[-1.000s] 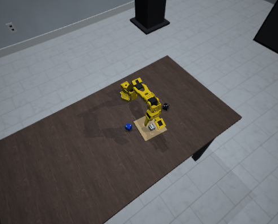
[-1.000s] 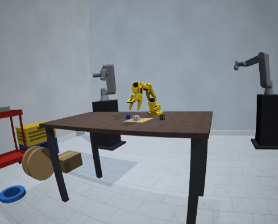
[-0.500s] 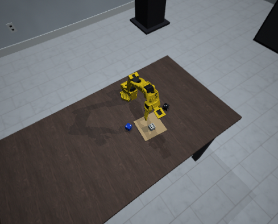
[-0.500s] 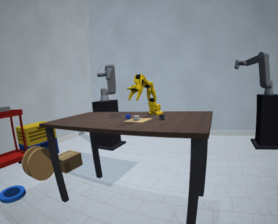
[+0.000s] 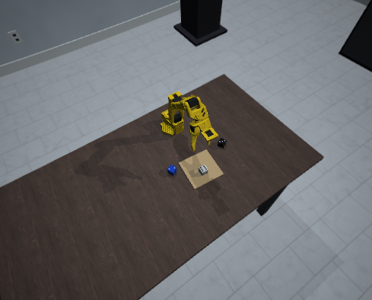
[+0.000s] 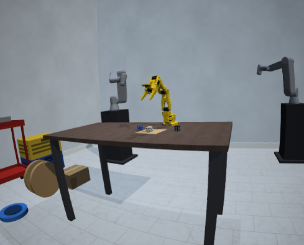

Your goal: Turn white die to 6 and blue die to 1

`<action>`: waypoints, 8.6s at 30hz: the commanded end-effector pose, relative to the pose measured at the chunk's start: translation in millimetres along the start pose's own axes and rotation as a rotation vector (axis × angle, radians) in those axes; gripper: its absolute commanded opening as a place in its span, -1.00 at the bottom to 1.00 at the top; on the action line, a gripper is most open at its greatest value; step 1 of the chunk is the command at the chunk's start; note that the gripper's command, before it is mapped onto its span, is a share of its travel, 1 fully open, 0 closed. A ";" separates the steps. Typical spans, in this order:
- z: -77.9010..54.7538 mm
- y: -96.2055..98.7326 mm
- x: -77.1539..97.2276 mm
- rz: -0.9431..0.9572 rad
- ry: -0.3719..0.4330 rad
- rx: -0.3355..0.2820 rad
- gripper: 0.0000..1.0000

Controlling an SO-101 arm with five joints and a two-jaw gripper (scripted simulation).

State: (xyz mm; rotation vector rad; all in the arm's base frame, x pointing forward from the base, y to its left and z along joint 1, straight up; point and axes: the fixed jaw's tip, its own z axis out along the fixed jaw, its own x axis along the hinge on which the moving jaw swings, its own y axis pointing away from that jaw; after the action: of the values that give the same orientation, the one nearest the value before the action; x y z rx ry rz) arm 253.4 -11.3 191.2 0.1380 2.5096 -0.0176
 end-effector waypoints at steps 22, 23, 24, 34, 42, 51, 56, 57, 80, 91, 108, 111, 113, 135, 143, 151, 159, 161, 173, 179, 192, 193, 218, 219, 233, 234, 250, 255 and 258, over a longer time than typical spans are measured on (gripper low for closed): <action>-11.2 -50.6 18.3 -0.231 0.021 0.122 -0.30; -11.2 -55.2 21.3 -0.255 0.031 0.132 -0.30; -11.3 -59.8 24.5 -0.280 0.042 0.141 -0.30; -12.8 -91.5 51.4 -0.460 0.134 0.197 -0.30; -14.5 -107.4 69.2 -0.561 0.194 0.216 -0.30; -14.8 -109.7 72.3 -0.577 0.204 0.218 -0.30; -11.9 -110.1 73.7 -0.575 0.218 0.206 -0.30; -10.1 -110.4 74.6 -0.573 0.227 0.199 -0.30; 56.3 -110.3 126.7 -0.492 0.583 -0.104 -0.30; 59.8 -109.5 131.8 -0.495 0.598 -0.119 -0.30; 60.6 -109.6 132.2 -0.495 0.598 -0.119 -0.30; 62.2 -109.7 133.0 -0.495 0.598 -0.119 -0.30; 63.8 -109.9 133.9 -0.495 0.598 -0.119 -0.30; 89.8 -111.1 151.5 -0.495 0.598 -0.119 -0.30; 95.4 -110.9 156.3 -0.495 0.598 -0.119 -0.30; 96.8 -110.8 157.6 -0.495 0.598 -0.119 -0.30; 96.9 -111.0 157.5 -0.495 0.598 -0.119 -0.31; 96.9 -111.2 157.4 -0.495 0.598 -0.119 -0.32; 97.7 -113.9 156.1 -0.495 0.598 -0.119 -0.42; 98.4 -116.3 155.0 -0.495 0.598 -0.119 -0.51; 99.4 -119.9 153.6 -0.496 0.598 -0.119 -0.65; 99.4 -120.0 153.5 -0.496 0.598 -0.118 -0.66; 99.6 -120.6 153.3 -0.496 0.598 -0.118 -1.00; 99.6 -120.6 153.3 -0.496 0.598 -0.118 -1.00; 87.4 -120.4 143.3 -0.496 0.598 -0.119 -1.00; 85.1 -120.3 141.5 -0.496 0.598 -0.119 -1.00; 58.5 -117.3 125.5 -0.496 0.598 -0.119 -1.00; 58.1 -117.2 125.3 -0.496 0.598 -0.119 -1.00; 58.1 -117.2 125.3 -0.496 0.598 -0.119 -1.00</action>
State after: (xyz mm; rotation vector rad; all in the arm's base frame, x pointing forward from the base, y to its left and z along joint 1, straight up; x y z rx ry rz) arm 169.2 -113.5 55.2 -0.6311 3.1102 0.0508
